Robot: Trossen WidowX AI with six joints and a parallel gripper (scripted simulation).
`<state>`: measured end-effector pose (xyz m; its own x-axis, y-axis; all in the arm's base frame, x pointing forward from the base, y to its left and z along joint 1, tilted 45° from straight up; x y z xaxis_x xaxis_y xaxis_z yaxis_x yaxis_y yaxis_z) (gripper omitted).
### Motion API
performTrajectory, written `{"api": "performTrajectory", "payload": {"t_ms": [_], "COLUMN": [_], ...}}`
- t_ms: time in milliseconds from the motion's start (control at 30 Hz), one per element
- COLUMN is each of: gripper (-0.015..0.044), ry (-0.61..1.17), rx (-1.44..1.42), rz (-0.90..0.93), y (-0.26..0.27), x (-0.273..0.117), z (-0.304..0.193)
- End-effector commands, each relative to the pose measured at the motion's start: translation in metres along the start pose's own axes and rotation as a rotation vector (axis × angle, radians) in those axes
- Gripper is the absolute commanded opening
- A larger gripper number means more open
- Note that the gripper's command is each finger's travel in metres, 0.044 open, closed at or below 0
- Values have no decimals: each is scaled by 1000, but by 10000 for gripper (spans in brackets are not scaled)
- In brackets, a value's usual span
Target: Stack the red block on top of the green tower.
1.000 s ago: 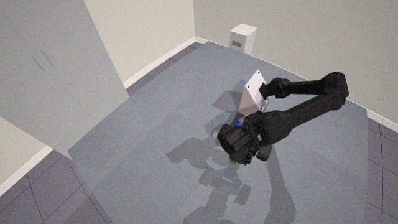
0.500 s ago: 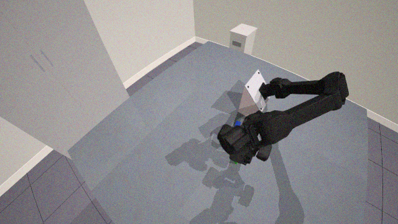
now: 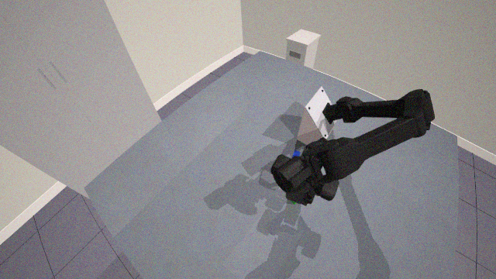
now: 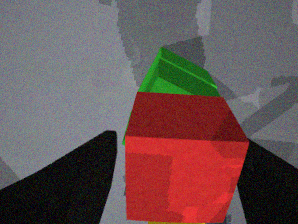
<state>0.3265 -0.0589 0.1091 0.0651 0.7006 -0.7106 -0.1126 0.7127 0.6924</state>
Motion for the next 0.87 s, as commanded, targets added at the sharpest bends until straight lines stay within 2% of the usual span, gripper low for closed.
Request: {"api": "performTrajectory", "payload": {"t_ms": [0,133,833], "gripper": [341,440,440], "ry": [0,0,0], "rx": [-1,-1,-1], "rz": [-1,-1,-1], "y": [0,0,0], "x": [0,0,0], "z": [0,0,0]}}
Point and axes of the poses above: the point midway between the two fingers, 35 mm back from their tips, its own x axis out along the fingers, its own y axis across the jaws, z = x × y, the point moved 10 cm from there along -x, back along the fingers, and after that the axes turned 2 degrees about -x, right-handed, at the moved point
